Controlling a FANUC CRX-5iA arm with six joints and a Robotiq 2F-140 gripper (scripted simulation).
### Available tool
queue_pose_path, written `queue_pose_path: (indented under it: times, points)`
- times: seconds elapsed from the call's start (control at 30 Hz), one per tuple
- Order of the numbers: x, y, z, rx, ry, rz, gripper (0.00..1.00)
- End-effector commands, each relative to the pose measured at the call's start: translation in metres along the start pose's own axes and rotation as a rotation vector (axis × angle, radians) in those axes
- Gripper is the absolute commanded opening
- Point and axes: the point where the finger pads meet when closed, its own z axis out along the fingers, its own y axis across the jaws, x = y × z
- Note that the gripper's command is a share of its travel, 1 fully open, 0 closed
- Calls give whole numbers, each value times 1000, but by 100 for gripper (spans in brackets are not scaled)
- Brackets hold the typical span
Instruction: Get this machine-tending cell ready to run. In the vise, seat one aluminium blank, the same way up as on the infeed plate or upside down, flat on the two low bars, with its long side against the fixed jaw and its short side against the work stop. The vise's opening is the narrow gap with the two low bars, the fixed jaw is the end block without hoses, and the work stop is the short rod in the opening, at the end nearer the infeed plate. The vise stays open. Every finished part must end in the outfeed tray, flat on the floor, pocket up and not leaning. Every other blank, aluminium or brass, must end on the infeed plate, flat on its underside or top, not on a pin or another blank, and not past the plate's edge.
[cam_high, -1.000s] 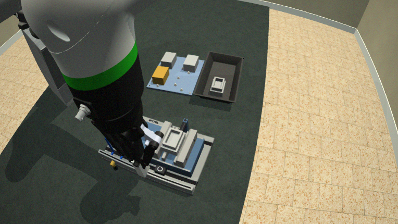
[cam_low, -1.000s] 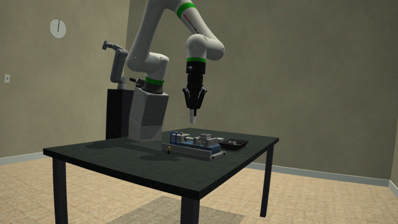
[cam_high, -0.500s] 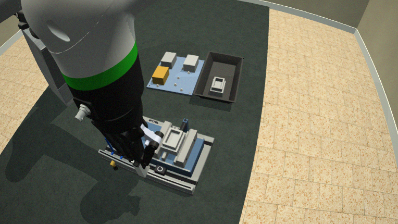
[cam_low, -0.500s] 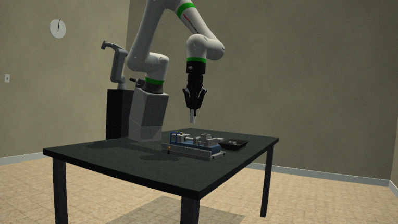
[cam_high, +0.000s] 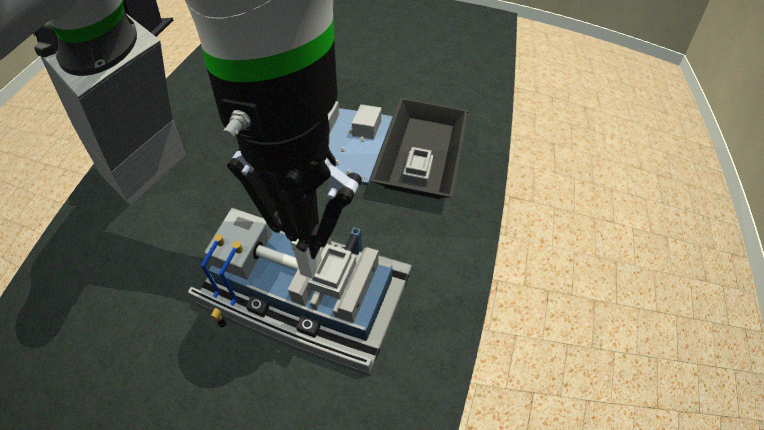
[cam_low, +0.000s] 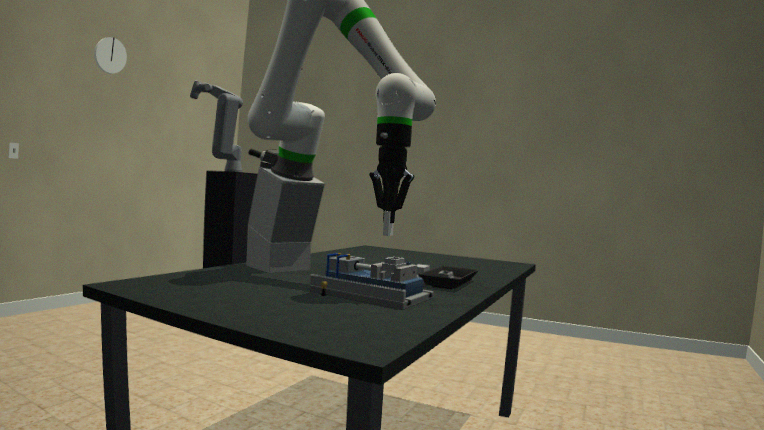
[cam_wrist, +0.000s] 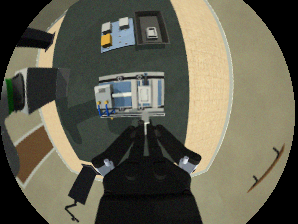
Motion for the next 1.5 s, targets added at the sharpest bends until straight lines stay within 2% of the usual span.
queue_pose_path:
  times: [0.0, 0.07, 0.1, 1.47]
  points:
    - [42, -1, -1, -4, -12, 3, 0]
    - [49, -2, -1, -5, -11, 2, 0]
    - [49, -2, -1, -5, -11, 2, 40]
    - [49, -2, 0, -5, -11, 2, 40]
